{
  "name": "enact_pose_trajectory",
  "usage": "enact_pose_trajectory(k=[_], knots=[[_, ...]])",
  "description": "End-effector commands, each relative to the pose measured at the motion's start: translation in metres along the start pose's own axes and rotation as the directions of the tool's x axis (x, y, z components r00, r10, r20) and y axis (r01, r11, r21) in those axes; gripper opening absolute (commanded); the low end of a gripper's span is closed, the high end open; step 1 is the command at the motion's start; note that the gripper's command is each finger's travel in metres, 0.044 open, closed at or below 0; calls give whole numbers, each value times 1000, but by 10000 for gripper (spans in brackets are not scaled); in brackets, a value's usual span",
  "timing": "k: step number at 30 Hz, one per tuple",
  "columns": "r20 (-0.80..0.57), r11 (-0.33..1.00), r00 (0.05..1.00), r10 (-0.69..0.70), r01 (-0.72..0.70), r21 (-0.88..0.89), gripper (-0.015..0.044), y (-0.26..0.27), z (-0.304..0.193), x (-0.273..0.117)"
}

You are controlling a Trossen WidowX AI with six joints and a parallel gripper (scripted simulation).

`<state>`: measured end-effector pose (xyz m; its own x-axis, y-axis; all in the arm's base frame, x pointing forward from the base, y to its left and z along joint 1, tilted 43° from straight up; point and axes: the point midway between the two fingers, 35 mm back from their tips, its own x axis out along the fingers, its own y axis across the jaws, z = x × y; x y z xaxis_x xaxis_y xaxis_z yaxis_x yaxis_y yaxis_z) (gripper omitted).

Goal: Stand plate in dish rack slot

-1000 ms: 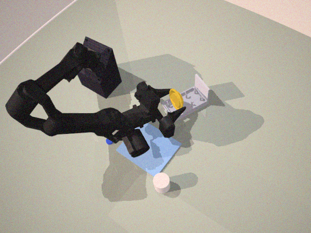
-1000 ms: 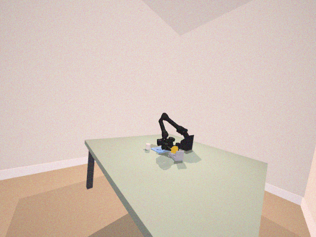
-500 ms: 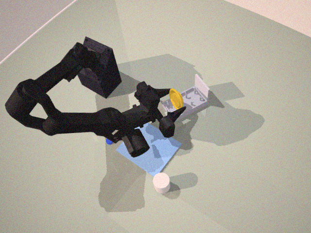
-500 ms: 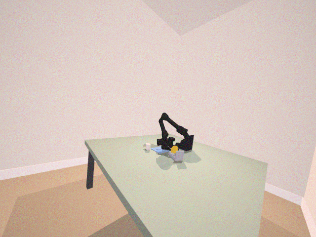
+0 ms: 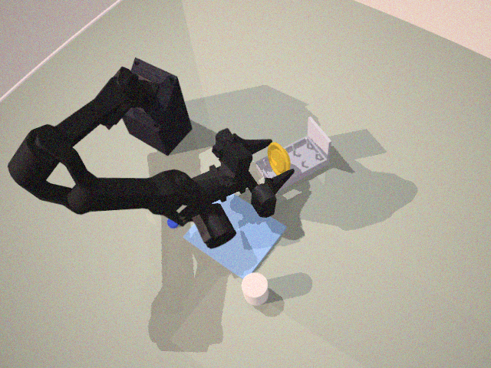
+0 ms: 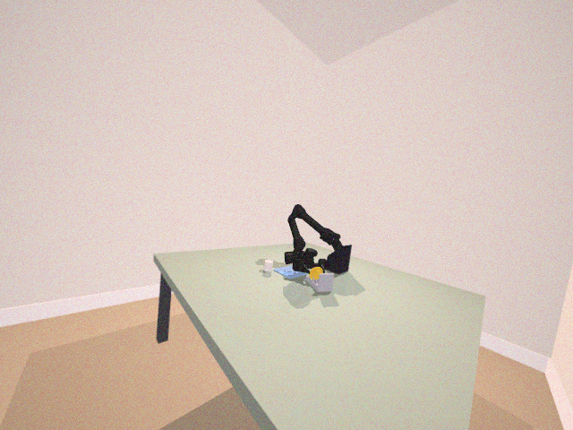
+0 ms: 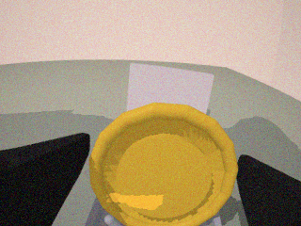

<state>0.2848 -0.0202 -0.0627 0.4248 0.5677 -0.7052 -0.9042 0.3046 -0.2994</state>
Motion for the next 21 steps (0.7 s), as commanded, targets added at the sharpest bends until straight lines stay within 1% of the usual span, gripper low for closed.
enact_pose_trajectory(k=[1,4,12,14,18,21], knots=[[0,1000,1000,0,0,0,400,0,0,0],[-3,1000,1000,2,-2,-4,400,-4,17,-2],[13,1000,1000,-6,7,-13,400,-6,109,-13],[17,1000,1000,-8,8,-13,400,-9,117,-14],[15,1000,1000,-6,6,-8,400,-8,117,-14],[-23,998,1000,21,-20,58,400,-6,117,-12]])
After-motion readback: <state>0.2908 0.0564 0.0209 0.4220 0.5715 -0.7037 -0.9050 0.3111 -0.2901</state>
